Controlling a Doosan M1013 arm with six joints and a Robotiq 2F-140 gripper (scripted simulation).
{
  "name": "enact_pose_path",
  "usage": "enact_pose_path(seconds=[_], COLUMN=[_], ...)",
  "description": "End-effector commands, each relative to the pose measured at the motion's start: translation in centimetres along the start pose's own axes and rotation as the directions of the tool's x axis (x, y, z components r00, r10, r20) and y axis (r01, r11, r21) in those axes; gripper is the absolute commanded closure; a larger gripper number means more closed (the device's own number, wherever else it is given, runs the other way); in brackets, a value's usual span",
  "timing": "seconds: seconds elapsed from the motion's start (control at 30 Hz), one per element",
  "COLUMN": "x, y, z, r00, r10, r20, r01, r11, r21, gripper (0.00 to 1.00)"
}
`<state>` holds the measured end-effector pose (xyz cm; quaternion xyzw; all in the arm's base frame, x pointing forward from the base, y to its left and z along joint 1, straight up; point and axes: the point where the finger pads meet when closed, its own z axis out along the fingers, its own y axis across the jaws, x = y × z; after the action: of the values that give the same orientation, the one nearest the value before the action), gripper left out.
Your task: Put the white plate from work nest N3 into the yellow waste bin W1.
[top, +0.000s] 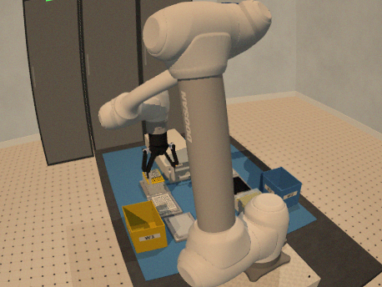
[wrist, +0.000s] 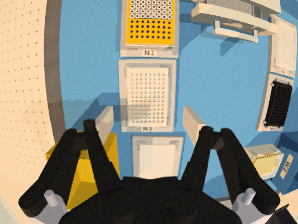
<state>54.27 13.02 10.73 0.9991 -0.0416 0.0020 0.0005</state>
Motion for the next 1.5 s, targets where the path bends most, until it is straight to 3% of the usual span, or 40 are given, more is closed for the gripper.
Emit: enact_pose_path(seconds=[0.0,1.47], x=[-0.2,-0.2], y=[-0.1,-0.1], z=[0.7,6.0], r00=[1.0,1.0], r10=[0.002,0.002], r20=[0.005,0.005], r01=[-0.002,-0.002], r11=[1.0,1.0], r21=[-0.003,-0.003], gripper=[0.3,0.3])
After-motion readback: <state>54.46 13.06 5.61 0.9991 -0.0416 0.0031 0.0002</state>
